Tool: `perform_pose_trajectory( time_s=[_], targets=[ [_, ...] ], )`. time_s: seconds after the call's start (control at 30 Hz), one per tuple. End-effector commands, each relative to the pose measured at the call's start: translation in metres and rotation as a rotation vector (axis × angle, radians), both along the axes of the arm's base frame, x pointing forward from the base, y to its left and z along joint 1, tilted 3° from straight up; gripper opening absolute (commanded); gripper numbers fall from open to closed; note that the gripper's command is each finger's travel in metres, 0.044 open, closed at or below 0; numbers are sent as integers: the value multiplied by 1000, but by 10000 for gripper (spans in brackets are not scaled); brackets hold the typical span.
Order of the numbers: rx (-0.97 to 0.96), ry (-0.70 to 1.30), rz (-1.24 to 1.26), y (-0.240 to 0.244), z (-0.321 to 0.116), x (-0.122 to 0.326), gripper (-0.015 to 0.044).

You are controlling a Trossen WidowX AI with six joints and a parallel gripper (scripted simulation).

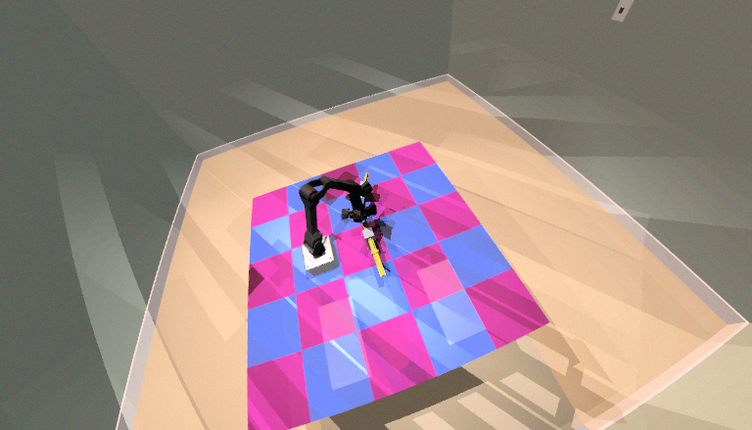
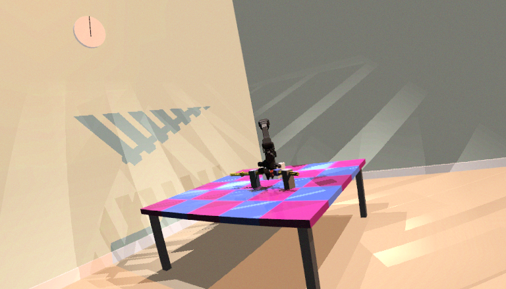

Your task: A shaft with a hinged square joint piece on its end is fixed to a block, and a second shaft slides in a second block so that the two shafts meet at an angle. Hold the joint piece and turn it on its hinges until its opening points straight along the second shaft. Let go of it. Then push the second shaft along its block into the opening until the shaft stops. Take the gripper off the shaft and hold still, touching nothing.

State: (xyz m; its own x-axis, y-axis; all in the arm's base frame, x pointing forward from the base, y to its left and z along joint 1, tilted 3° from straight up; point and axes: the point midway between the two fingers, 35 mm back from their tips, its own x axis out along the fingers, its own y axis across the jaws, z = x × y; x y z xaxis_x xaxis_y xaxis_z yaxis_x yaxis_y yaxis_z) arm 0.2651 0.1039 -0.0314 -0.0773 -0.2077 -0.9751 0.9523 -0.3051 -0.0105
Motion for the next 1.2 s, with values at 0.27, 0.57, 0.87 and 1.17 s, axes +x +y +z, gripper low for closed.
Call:
perform_pose_trajectory(
  time_s=[0.27, 0.57, 0.87, 1.17],
  targets=[
    [-2, 1, 1, 0, 0, 0, 0],
    [-2, 1, 1, 0, 0, 0, 79],
    [-2, 1, 1, 0, 0, 0, 252],
    [-2, 1, 1, 0, 0, 0, 440]
  ],
)
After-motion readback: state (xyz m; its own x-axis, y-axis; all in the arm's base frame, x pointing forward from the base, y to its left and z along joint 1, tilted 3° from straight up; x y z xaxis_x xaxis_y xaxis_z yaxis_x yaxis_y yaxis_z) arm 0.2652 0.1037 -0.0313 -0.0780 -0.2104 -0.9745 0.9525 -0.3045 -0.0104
